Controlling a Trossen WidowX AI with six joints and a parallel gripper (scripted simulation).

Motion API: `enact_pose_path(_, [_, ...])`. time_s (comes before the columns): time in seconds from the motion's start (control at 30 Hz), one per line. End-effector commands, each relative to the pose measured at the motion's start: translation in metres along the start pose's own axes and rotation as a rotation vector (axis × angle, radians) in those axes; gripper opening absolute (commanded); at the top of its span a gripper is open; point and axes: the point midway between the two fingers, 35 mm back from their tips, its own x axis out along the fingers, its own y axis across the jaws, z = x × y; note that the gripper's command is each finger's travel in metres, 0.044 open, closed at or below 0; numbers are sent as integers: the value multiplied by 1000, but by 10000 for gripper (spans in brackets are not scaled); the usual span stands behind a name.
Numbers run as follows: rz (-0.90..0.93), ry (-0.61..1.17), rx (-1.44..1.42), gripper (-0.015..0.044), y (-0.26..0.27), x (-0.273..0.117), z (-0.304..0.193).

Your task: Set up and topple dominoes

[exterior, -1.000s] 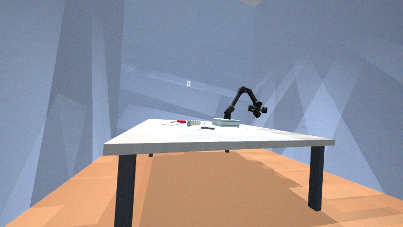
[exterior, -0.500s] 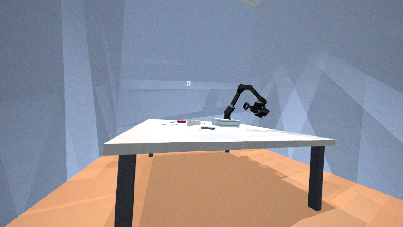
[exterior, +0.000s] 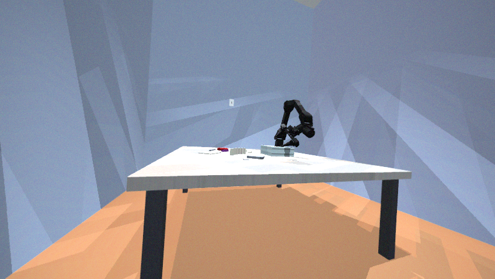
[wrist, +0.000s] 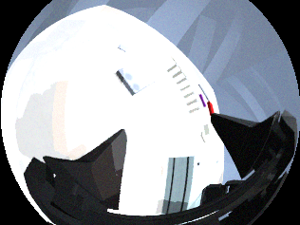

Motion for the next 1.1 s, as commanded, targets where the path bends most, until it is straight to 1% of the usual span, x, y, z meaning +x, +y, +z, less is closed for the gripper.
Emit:
enact_pose_path(0.0, [-6, 210, -15, 440, -22, 42, 3])
enact_pose_path(0.1, [12, 343, -29, 440, -39, 70, 4])
enact_pose_path(0.17, [37, 415, 39, 440, -52, 84, -2])
enact_pose_path(0.3, [91, 547, 31, 440, -74, 115, -5])
enact_pose_path(0.43, [165, 656, 37, 440, -98, 143, -12])
enact_pose_path(0.6, [244, 767, 116, 440, -140, 178, -28])
enact_pose_path(0.83, [402, 834, 186, 440, -192, 216, -60])
enact_pose_path(1.07, [571, 789, 245, 440, -249, 246, -105])
